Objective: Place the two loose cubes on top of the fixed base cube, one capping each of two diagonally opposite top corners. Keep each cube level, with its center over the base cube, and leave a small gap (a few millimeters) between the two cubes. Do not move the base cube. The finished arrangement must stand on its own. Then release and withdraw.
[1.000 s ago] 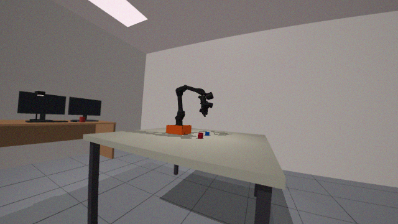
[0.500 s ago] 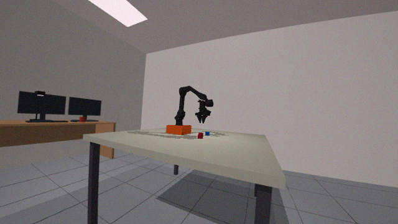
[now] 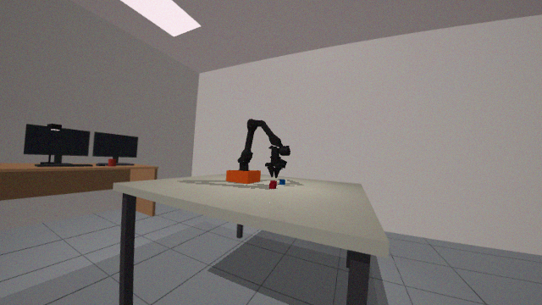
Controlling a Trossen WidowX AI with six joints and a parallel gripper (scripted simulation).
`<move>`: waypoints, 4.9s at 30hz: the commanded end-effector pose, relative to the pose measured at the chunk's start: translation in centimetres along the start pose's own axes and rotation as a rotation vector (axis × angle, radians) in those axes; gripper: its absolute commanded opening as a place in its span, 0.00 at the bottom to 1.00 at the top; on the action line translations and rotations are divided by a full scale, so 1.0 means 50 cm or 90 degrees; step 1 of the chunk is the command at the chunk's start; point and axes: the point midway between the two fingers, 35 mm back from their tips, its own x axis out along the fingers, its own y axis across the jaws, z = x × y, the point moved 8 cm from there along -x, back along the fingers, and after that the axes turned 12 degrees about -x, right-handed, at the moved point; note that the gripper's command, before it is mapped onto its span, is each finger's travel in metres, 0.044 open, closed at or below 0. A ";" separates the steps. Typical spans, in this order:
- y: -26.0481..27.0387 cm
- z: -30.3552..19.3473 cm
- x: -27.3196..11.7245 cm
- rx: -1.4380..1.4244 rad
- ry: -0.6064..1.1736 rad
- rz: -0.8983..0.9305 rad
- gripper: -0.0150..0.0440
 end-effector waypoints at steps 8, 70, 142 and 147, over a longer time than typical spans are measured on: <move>0.003 0.000 0.036 -0.002 -0.002 0.007 0.70; 0.000 -0.001 -0.139 -0.002 -0.002 0.006 0.43; 0.048 0.246 -0.001 -0.296 -0.009 0.006 0.43; 0.048 0.246 -0.001 -0.296 -0.009 0.006 0.43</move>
